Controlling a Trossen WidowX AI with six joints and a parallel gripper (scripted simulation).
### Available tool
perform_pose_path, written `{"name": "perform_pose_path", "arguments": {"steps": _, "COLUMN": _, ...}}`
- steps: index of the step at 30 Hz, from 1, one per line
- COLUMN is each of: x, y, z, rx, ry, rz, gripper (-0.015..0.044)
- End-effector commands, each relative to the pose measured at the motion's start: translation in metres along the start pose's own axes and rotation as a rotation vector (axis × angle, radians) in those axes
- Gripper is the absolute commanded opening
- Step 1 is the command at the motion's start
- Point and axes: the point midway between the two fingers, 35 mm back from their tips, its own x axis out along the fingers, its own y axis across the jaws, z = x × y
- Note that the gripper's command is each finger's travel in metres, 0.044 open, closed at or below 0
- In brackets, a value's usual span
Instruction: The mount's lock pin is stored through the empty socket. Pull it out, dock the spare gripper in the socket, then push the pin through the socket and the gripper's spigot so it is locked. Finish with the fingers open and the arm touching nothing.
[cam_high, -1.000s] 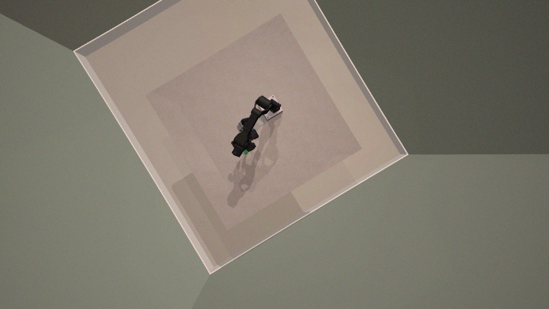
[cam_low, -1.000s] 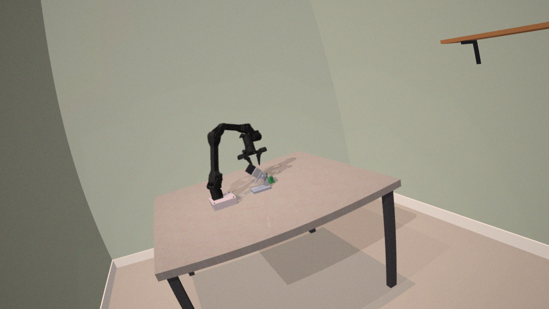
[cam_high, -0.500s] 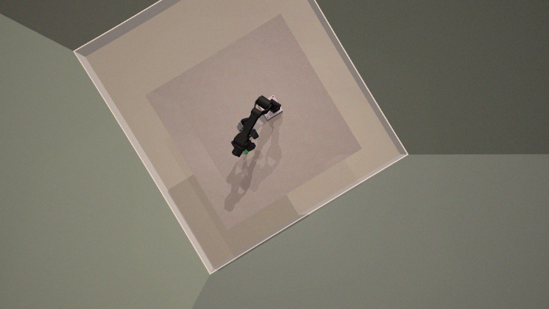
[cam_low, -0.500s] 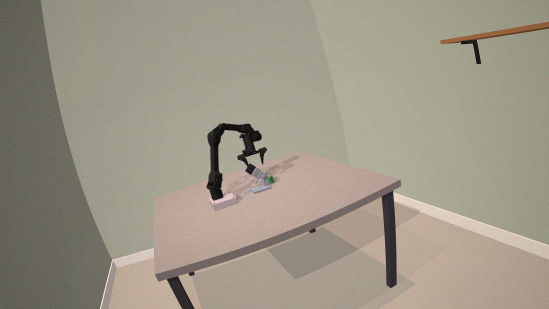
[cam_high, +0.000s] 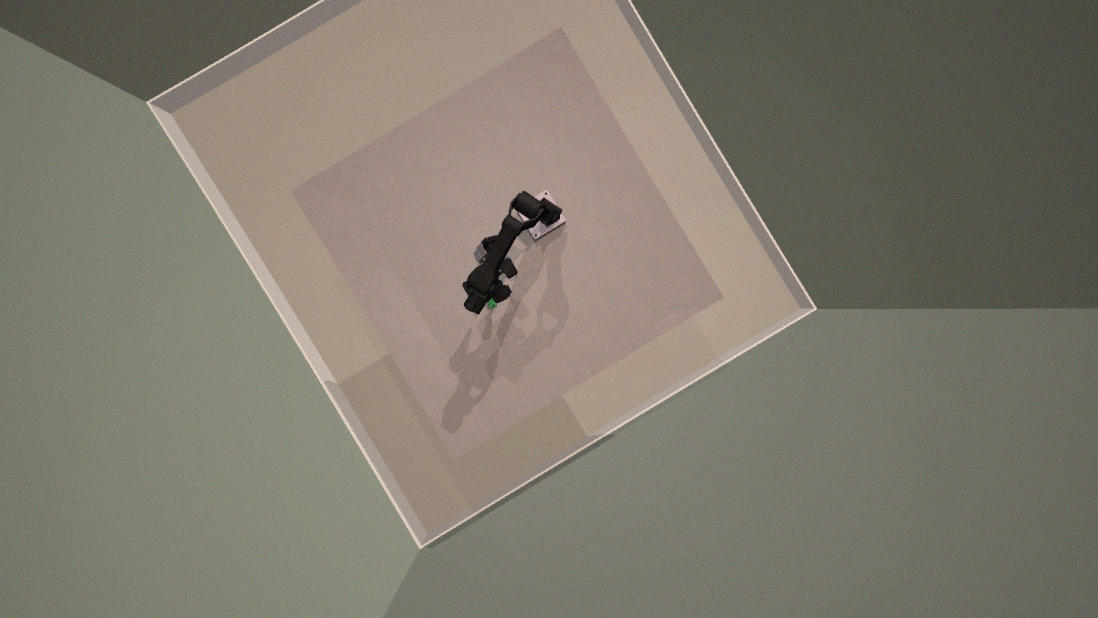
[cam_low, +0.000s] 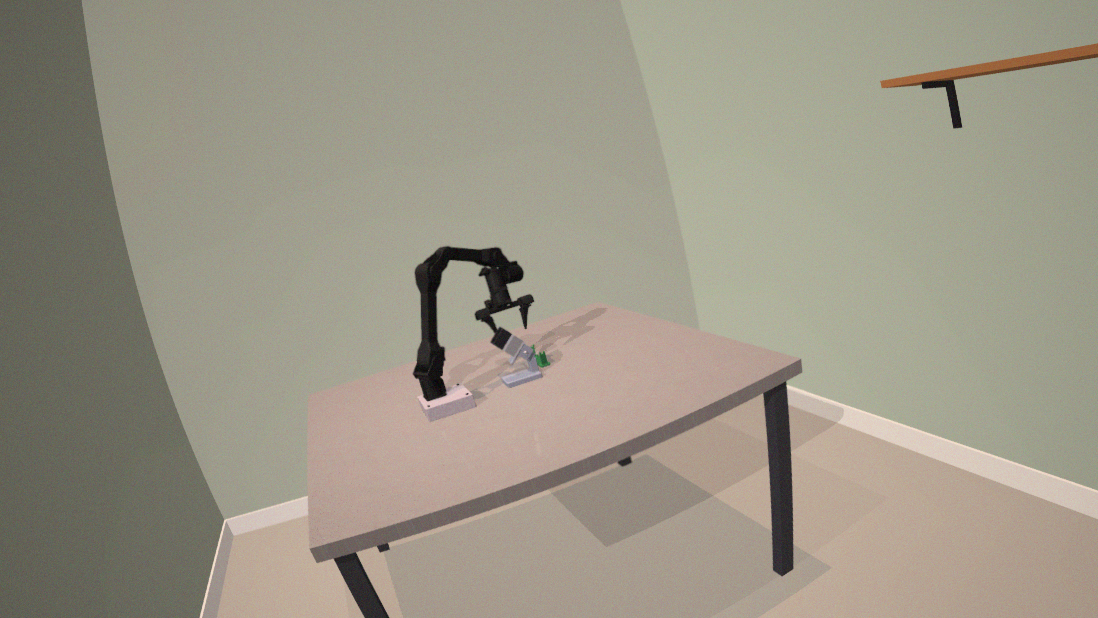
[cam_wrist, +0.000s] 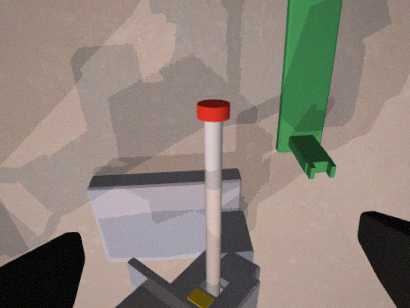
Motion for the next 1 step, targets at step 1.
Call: {"name": "perform_pose_path", "arguments": {"steps": 1, "x": 0.0002, "y": 0.0000, "z": 0.0001, "rx": -0.002, "ry": -0.001, "rz": 0.000, "gripper": 0.0440}}
